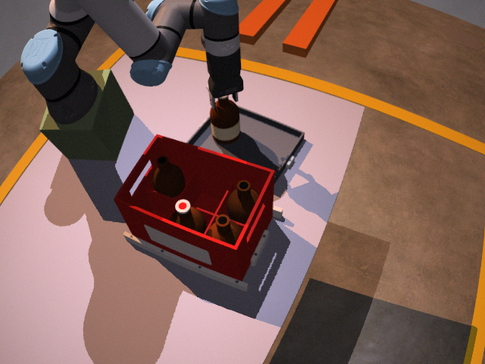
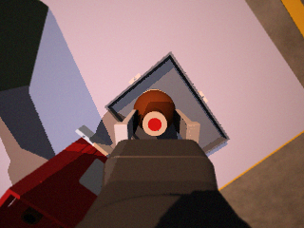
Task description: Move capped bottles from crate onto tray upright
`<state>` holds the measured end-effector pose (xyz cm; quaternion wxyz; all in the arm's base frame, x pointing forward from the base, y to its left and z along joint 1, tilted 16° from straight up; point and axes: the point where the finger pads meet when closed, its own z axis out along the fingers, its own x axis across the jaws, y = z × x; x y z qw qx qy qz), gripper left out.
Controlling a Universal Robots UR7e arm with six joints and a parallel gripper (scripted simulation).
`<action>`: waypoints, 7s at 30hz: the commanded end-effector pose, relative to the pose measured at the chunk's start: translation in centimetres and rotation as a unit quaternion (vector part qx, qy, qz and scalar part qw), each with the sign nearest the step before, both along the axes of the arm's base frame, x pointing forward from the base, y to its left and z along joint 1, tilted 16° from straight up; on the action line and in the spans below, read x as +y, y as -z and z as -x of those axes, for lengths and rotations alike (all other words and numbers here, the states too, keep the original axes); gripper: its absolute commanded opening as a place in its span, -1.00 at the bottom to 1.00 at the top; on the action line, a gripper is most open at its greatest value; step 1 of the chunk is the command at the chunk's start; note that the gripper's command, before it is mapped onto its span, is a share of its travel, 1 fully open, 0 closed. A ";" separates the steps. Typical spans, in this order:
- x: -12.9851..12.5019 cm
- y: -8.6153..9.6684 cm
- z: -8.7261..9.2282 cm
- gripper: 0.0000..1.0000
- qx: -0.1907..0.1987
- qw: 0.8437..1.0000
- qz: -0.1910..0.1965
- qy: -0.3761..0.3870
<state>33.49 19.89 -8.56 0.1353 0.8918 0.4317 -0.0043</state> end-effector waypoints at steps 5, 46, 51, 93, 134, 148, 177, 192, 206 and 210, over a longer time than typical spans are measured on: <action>0.0 0.0 0.0 1.00 -0.001 1.000 0.000 0.000; 1.3 -5.0 0.5 1.00 -0.001 1.000 0.000 0.000; 1.4 -5.6 0.6 1.00 -0.001 1.000 0.000 0.000; -5.6 -9.7 -4.8 1.00 -0.001 1.000 0.000 0.000; -15.5 -13.2 -7.2 1.00 -0.001 1.000 0.000 0.000; -18.6 -14.1 -7.7 1.00 -0.001 1.000 0.000 0.000; -25.0 -15.8 -8.4 1.00 -0.001 1.000 0.001 0.000; -27.5 -16.4 -8.6 1.00 -0.001 1.000 0.001 0.000; -28.3 -16.6 -8.6 1.00 -0.001 1.000 0.000 0.000; -28.3 -16.2 -8.6 1.00 -0.001 1.000 0.000 0.000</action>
